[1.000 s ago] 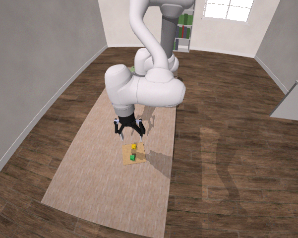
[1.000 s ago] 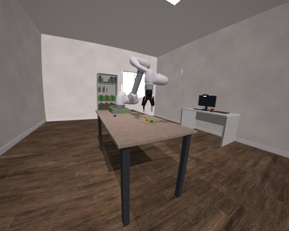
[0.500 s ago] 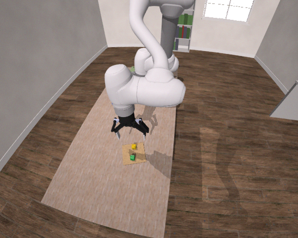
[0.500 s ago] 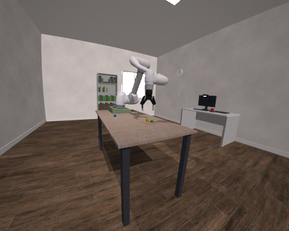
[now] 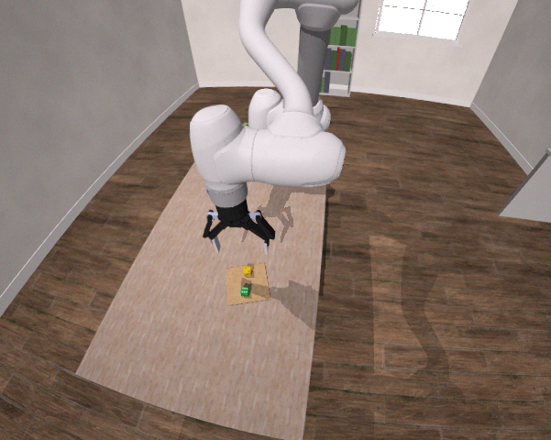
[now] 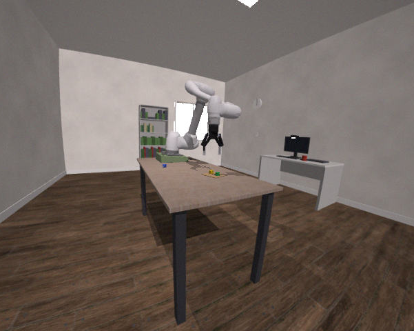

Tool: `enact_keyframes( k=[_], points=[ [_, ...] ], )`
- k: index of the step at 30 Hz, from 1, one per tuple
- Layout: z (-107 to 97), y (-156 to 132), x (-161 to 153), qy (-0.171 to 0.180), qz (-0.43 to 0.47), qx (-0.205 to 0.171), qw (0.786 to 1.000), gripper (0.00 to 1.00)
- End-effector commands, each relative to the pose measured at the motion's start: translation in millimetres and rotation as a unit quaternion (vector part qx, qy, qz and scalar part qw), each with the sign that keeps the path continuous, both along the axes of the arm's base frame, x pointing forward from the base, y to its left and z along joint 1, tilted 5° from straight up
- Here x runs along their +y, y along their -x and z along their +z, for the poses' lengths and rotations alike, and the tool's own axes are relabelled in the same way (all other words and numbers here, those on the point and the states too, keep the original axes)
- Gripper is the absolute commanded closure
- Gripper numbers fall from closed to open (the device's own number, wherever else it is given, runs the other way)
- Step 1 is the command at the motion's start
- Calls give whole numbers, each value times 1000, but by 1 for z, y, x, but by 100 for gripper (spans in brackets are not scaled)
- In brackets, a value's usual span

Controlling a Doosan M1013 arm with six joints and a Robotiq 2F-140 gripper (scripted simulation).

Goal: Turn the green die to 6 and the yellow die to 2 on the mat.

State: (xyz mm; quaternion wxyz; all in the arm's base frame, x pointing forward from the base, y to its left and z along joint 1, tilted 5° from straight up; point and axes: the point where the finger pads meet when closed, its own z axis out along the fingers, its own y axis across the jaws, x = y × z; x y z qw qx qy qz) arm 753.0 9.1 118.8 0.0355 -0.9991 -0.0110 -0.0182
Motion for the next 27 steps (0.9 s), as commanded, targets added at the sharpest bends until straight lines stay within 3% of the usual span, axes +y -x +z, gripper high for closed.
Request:
enact_keyframes(
  k=[1,10,27],
  points=[
    [15,1,-1,0,0,0,1000,0],
    [41,1,-3,0,0,0,1000,0],
    [42,1,-3,0,0,0,1000,0]
  ],
)
